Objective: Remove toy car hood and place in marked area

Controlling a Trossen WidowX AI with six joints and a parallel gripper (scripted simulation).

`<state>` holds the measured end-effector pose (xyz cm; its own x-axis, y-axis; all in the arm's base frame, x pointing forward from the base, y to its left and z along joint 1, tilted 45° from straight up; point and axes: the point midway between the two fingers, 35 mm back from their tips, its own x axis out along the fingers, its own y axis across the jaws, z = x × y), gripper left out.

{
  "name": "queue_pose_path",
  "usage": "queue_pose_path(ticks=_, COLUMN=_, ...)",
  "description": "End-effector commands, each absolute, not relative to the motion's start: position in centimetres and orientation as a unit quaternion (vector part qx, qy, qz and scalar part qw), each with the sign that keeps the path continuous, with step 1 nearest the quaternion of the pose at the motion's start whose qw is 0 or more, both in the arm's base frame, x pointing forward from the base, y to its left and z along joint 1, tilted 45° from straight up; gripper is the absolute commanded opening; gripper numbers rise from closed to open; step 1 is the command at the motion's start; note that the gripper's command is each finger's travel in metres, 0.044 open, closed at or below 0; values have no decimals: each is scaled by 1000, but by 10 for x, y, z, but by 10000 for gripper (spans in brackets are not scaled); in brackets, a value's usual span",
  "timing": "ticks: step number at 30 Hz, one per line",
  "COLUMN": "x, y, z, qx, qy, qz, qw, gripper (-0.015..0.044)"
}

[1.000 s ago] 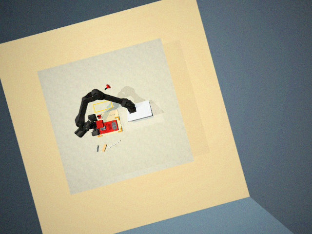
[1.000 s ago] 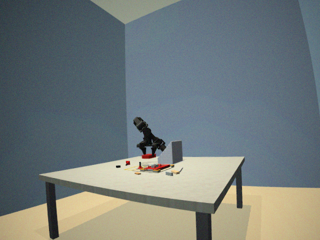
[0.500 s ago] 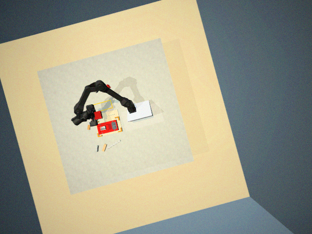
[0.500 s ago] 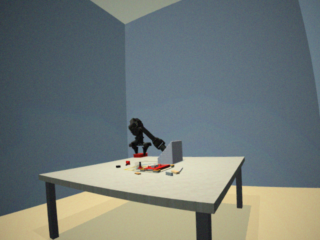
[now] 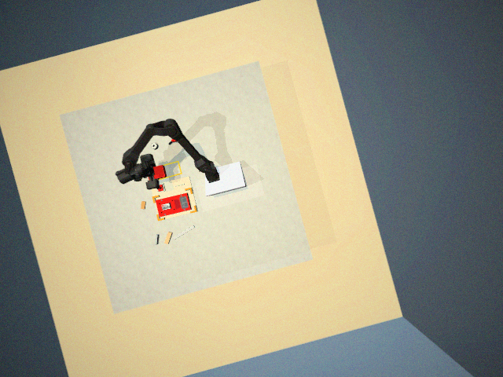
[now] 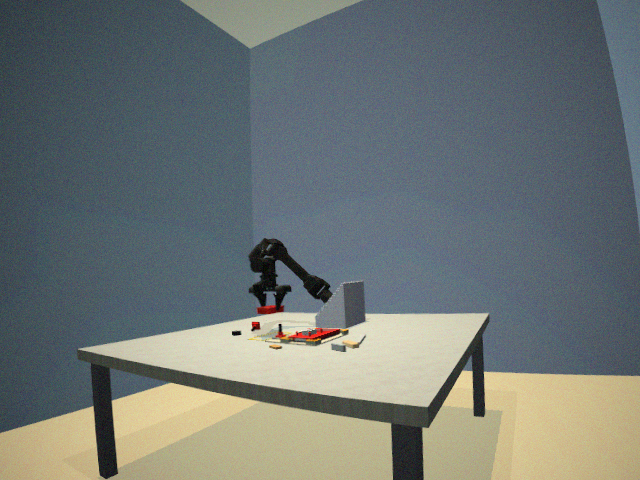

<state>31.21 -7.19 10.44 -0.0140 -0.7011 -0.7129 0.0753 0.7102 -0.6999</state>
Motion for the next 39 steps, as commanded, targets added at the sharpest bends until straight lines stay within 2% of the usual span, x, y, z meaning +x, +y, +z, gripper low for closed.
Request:
queue_pose_path(ticks=1, x=302, y=-82, z=113, qx=-245, qy=649, qz=-296, qw=656, gripper=0)
queue_pose_path(ticks=39, x=302, y=-105, z=93, qx=-245, qy=649, qz=-295, qw=657, gripper=0)
